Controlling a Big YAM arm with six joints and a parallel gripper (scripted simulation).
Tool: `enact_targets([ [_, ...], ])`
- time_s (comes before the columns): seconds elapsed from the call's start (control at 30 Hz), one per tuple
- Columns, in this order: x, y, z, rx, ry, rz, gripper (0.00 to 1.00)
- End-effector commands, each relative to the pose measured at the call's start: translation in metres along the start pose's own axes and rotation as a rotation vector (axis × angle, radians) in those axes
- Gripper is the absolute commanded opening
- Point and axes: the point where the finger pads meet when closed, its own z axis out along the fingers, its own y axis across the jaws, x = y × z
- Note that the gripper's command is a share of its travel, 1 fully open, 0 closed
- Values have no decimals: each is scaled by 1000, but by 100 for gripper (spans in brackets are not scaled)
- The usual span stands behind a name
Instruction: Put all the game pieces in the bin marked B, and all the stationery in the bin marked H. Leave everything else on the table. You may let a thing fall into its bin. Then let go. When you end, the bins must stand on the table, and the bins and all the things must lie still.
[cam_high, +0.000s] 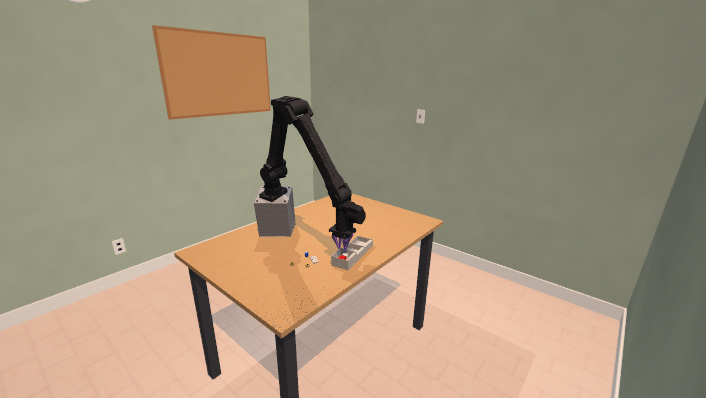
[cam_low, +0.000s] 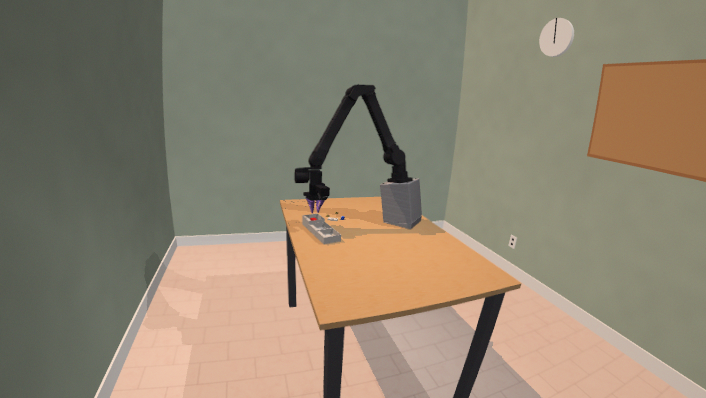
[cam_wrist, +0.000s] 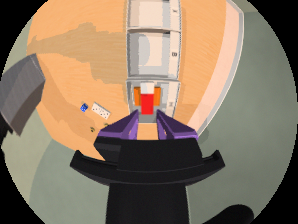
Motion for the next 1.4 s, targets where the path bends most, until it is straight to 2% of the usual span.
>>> enact_targets([
  [0.0,-1,-7,-16,26,1,7,29],
  [0.03,2,-13,-11,31,3,4,29],
  [0.2,2,-13,-11,31,3,4,29],
  [0.23,-1,-8,-17,28,1,7,29],
  [1.17,2,-28,-26,60,7,9,29],
  [1.37,2,-23,-25,54,6,9,29],
])
